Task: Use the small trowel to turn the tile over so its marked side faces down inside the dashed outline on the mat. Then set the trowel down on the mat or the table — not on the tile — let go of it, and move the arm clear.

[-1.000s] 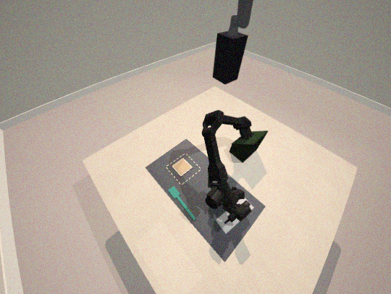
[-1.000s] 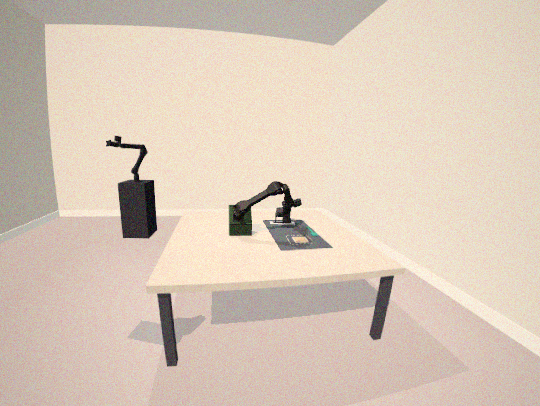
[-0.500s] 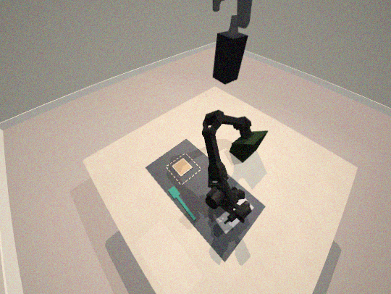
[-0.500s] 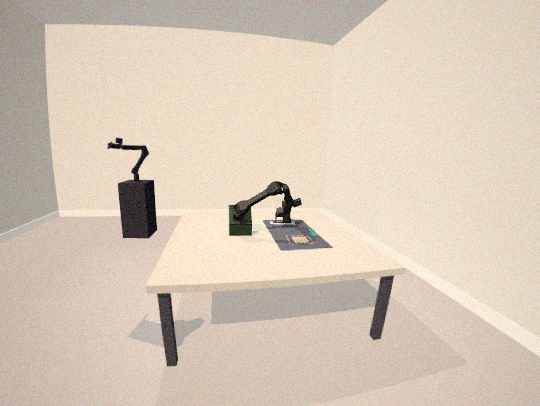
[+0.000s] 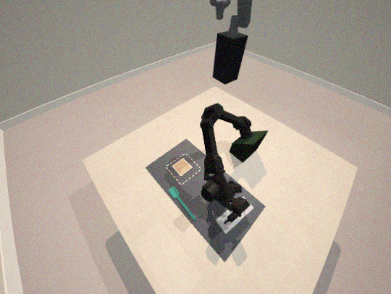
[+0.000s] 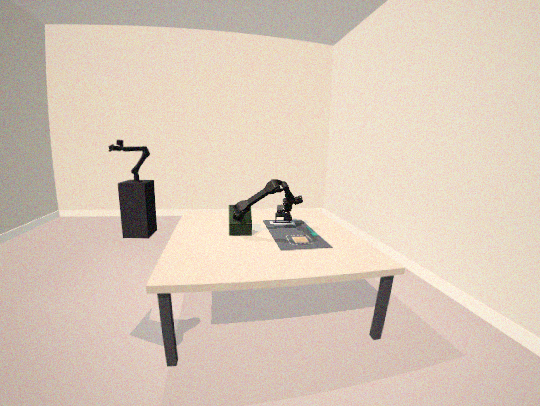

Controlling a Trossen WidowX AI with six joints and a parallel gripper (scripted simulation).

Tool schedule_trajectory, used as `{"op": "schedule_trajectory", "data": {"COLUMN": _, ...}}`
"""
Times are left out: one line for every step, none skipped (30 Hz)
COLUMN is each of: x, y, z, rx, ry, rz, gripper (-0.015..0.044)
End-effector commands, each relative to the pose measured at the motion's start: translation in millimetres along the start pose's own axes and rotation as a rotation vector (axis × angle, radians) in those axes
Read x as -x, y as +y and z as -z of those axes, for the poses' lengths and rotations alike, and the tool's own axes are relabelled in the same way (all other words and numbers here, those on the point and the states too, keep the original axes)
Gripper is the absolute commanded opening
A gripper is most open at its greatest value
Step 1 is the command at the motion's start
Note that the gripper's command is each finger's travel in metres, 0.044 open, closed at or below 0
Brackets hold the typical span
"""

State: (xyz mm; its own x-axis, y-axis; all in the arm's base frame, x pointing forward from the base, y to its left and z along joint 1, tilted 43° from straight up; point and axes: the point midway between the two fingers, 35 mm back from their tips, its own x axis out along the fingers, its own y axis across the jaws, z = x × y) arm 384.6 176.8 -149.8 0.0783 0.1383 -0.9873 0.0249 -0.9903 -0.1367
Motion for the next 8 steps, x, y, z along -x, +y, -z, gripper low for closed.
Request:
{"op": "schedule_trajectory", "data": {"x": 19.4, "y": 1.5, "z": -1.3, "rx": 0.001, "ry": -0.002, "rz": 0.0, "gripper": 0.03}}
{"op": "schedule_trajectory", "data": {"x": 21.7, "y": 1.6, "z": -1.4, "rx": 0.001, "ry": -0.002, "rz": 0.0, "gripper": 0.03}}
{"op": "schedule_trajectory", "data": {"x": 22.4, "y": 1.6, "z": -1.5, "rx": 0.001, "ry": -0.002, "rz": 0.0, "gripper": 0.03}}
{"op": "schedule_trajectory", "data": {"x": 22.4, "y": 1.6, "z": -1.5, "rx": 0.001, "ry": -0.002, "rz": 0.0, "gripper": 0.03}}
{"op": "schedule_trajectory", "data": {"x": 24.4, "y": 0.1, "z": -2.3, "rx": 0.001, "ry": -0.002, "rz": 0.0, "gripper": 0.03}}
{"op": "schedule_trajectory", "data": {"x": 30.5, "y": -4.5, "z": -4.8, "rx": 0.001, "ry": -0.001, "rz": 0.0, "gripper": 0.03}}
{"op": "schedule_trajectory", "data": {"x": 40.5, "y": -11.9, "z": -9.3, "rx": 0.0, "ry": -0.001, "rz": 0.001, "gripper": 0.03}}
{"op": "schedule_trajectory", "data": {"x": 53.1, "y": -20.8, "z": -15.5, "rx": 0.0, "ry": 0.0, "rz": 0.001, "gripper": 0.03}}
